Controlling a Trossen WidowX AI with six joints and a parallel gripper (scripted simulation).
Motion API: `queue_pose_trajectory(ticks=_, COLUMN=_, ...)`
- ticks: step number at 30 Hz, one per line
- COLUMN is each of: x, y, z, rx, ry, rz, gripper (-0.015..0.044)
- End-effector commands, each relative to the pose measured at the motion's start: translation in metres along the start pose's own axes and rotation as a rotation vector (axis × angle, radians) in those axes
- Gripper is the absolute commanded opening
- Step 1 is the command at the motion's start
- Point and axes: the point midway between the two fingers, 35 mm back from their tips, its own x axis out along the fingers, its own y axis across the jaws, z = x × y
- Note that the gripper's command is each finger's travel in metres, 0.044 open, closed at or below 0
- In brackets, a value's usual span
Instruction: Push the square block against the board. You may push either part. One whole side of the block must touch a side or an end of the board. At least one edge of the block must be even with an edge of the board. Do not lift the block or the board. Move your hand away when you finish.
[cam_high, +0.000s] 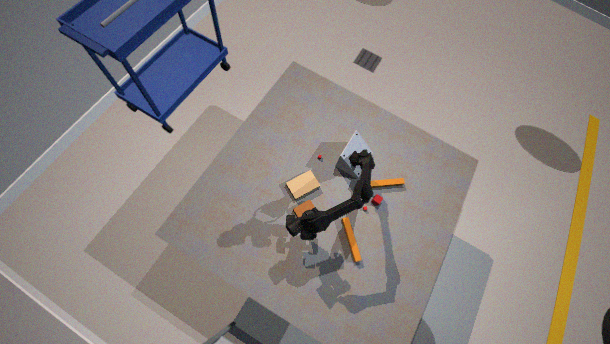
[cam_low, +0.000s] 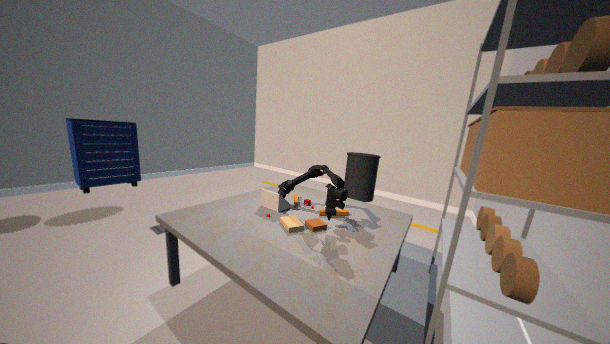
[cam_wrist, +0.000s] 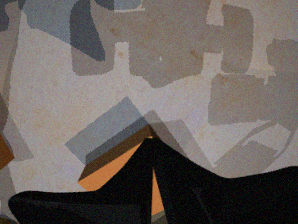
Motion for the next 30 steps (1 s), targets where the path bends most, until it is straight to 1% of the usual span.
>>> queue_pose_trajectory(ticks=1, x=0.0, y=-0.009, z=-0.005, rx=0.125, ry=0.003, rz=-0.002, gripper=0.0)
queue_pose_trajectory(ticks=23, x=0.0, y=-0.048, z=-0.032, rx=0.865, ry=0.007, rz=-0.002, gripper=0.0)
queue_pose_trajectory(ticks=28, x=0.002, y=-0.049, z=-0.032, rx=0.87, ry=0.007, rz=-0.002, gripper=0.0)
queue_pose_trajectory(ticks=30, x=0.021, y=-0.051, z=-0.033, rx=0.908, ry=0.007, rz=-0.001, gripper=0.0)
